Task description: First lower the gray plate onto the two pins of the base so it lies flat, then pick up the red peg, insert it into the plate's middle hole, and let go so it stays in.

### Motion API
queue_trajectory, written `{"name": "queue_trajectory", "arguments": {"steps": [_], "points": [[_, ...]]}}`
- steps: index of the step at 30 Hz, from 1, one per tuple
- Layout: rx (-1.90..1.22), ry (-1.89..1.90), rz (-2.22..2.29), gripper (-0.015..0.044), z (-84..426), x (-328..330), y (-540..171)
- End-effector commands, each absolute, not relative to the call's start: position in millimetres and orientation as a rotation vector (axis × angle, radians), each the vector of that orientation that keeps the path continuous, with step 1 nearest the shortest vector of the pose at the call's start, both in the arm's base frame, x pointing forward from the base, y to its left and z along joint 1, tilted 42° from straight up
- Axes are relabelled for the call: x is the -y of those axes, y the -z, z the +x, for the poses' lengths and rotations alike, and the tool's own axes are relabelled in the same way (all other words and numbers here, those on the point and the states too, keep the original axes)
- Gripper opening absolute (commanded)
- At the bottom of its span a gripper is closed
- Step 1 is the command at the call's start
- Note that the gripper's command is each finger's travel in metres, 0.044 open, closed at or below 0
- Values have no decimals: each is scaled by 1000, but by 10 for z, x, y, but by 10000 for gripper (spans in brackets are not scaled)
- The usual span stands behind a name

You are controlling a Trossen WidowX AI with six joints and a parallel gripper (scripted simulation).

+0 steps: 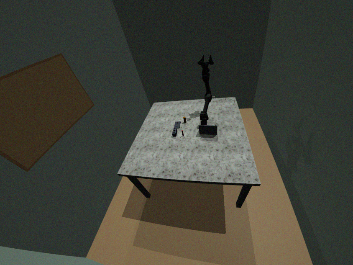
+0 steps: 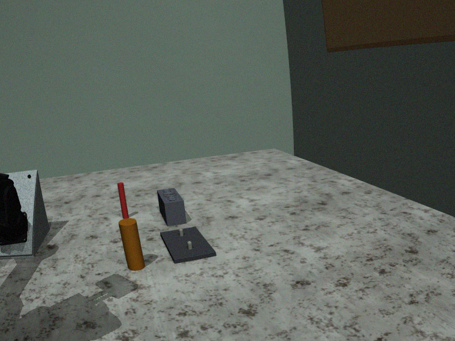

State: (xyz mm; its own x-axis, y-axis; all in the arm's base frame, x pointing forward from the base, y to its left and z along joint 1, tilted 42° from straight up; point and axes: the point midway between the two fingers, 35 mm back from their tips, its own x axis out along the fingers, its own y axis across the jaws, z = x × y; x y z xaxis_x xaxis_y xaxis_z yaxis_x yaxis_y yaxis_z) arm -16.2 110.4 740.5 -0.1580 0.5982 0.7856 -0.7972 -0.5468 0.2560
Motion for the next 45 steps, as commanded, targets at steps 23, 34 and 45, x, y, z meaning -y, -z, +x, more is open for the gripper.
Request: {"name": "queue_trajectory", "arguments": {"steps": [23, 34, 45], "points": [[-586, -969, 1239, 440, 2113, -3189, -5611], [-778, -456, 1255, 440, 3060, -3390, -4308], [-912, 97, 1185, 440, 3658, -3198, -2849]]}}
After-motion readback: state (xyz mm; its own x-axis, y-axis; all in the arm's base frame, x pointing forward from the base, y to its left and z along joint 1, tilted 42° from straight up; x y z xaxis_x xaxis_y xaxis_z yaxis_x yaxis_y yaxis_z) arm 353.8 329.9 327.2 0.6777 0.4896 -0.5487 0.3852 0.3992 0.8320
